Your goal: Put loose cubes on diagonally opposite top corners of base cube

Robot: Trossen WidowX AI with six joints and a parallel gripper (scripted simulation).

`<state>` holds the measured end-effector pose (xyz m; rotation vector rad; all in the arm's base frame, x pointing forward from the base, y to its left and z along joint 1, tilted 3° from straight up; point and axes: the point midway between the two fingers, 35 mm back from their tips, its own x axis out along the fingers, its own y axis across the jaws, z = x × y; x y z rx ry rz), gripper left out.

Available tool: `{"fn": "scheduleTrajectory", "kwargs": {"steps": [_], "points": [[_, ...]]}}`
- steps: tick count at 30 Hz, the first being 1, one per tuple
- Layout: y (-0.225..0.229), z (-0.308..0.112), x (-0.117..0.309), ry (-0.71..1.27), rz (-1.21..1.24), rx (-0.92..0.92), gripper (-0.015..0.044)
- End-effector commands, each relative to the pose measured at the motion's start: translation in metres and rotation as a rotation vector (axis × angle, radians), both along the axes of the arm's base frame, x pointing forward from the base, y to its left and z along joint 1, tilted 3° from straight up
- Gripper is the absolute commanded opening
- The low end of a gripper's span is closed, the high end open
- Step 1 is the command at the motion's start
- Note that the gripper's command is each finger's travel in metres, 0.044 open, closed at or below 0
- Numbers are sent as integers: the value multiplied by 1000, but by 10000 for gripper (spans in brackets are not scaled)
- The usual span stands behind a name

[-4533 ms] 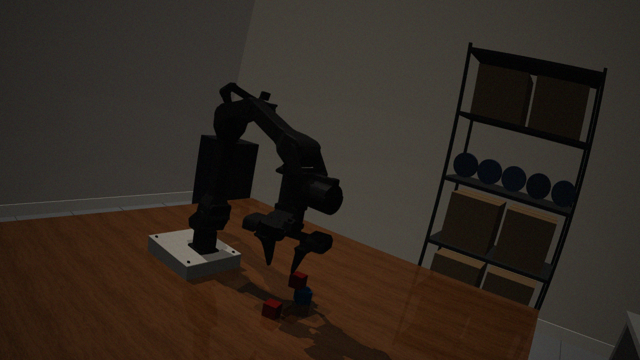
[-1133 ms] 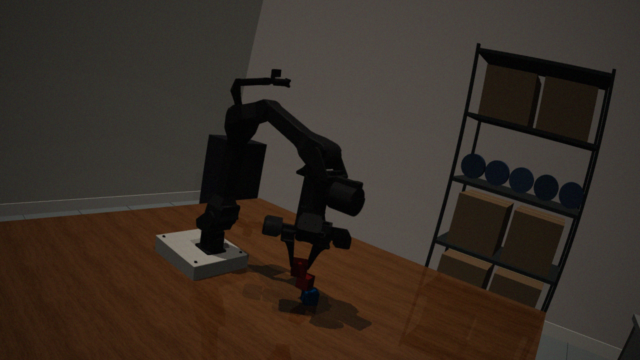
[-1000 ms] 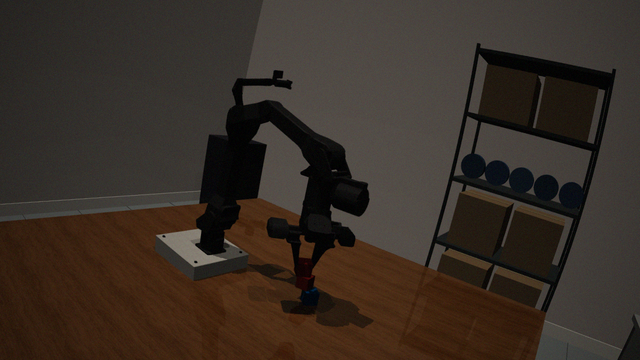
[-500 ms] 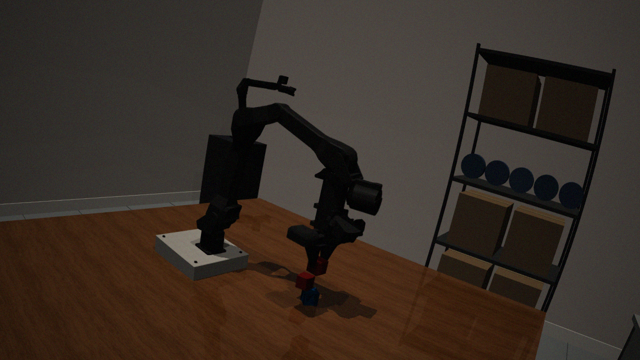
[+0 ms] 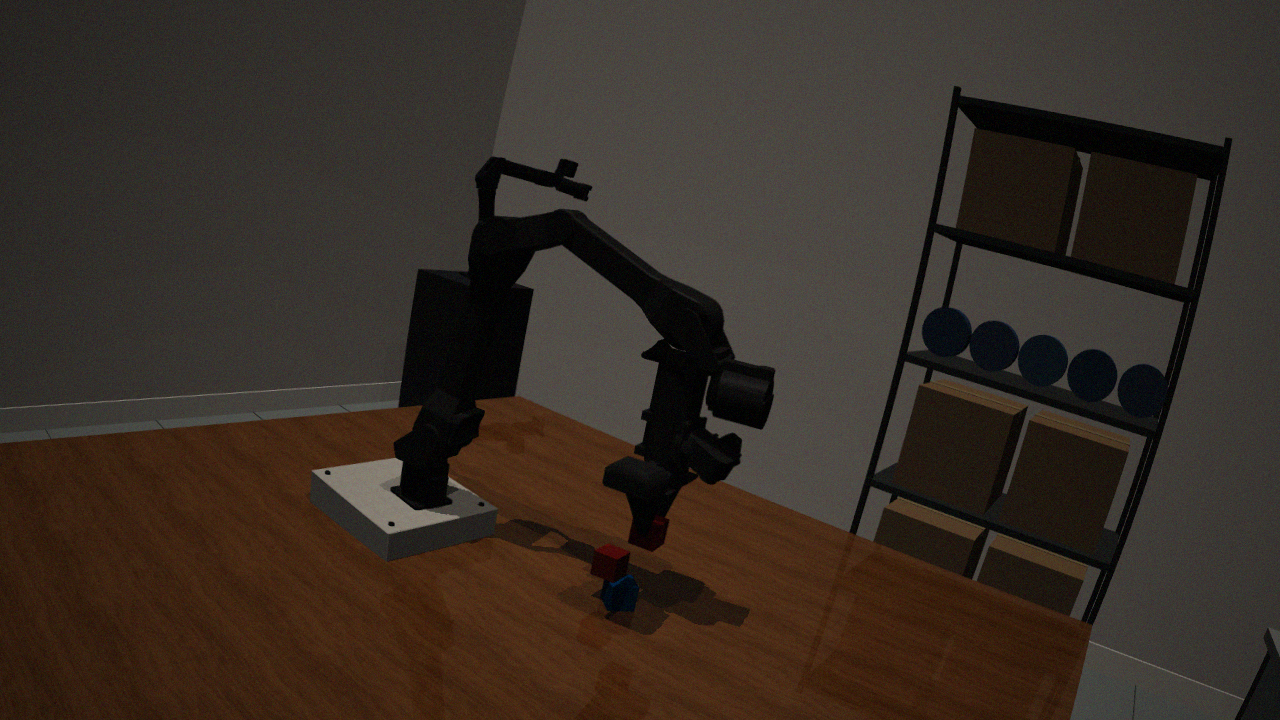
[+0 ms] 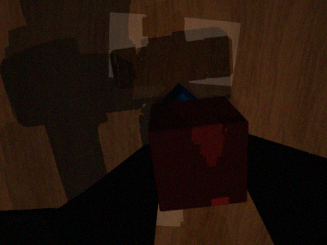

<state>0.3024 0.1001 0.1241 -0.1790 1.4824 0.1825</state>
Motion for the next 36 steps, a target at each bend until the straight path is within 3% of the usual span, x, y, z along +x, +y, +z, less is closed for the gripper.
{"fn": "scheduleTrajectory", "kwargs": {"steps": [1, 36], "points": [[0, -11, 0, 3, 12, -6, 105], [0, -57, 3, 3, 11, -6, 105]]}}
